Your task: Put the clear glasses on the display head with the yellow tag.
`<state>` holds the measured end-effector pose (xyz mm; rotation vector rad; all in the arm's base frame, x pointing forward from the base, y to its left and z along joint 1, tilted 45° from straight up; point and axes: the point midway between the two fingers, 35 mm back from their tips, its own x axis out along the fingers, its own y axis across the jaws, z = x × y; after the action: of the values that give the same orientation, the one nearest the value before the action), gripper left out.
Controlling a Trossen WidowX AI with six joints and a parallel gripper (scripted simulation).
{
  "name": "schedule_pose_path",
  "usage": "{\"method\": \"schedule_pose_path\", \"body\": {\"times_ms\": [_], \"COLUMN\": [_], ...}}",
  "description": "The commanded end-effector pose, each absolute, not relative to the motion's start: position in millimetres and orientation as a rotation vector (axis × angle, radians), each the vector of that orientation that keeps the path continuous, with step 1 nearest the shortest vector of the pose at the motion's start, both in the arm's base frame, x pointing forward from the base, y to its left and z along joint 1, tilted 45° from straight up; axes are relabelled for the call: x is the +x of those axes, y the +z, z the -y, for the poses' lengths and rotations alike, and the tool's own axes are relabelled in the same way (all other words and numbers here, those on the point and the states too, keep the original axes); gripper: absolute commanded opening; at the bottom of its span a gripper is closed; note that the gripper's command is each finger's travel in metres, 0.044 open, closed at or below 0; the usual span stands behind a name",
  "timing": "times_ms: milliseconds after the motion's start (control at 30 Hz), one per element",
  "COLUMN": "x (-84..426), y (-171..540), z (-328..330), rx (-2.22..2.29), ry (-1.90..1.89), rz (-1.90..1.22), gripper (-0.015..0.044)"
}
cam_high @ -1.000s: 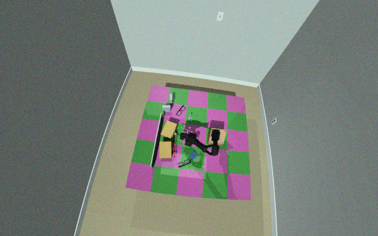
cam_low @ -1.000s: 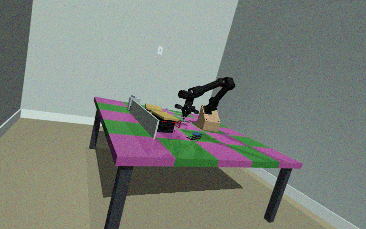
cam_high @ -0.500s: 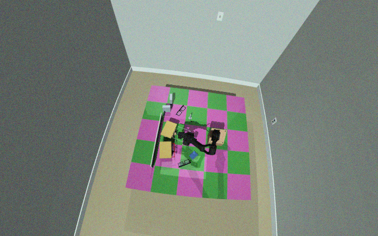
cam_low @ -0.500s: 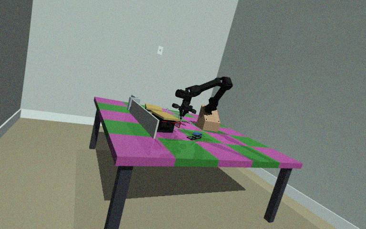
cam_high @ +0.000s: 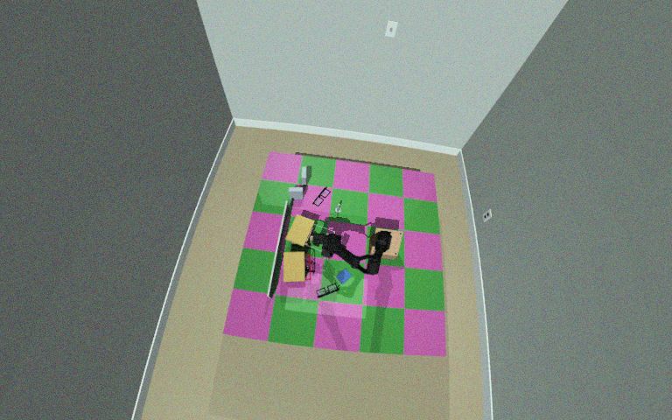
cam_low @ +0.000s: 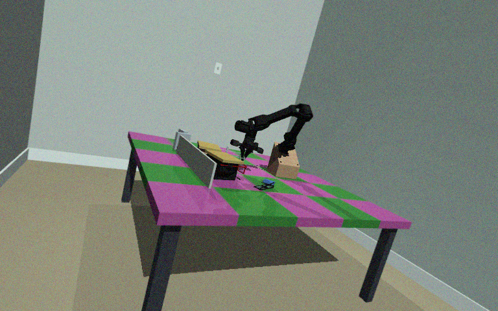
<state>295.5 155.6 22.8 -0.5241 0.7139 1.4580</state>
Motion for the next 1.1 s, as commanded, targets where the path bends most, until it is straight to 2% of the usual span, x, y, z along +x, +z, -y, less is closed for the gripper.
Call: {"method": "schedule_pose_path", "body": {"times_ms": [0,1067], "x": [302,349], "y": [21,15], "z": [-155,-154], "rx": [-0.525,-0.527], "ry": [1.461,1.46], "rz": [-0.715,-0.713], "gripper": [0.0,0.0]}}
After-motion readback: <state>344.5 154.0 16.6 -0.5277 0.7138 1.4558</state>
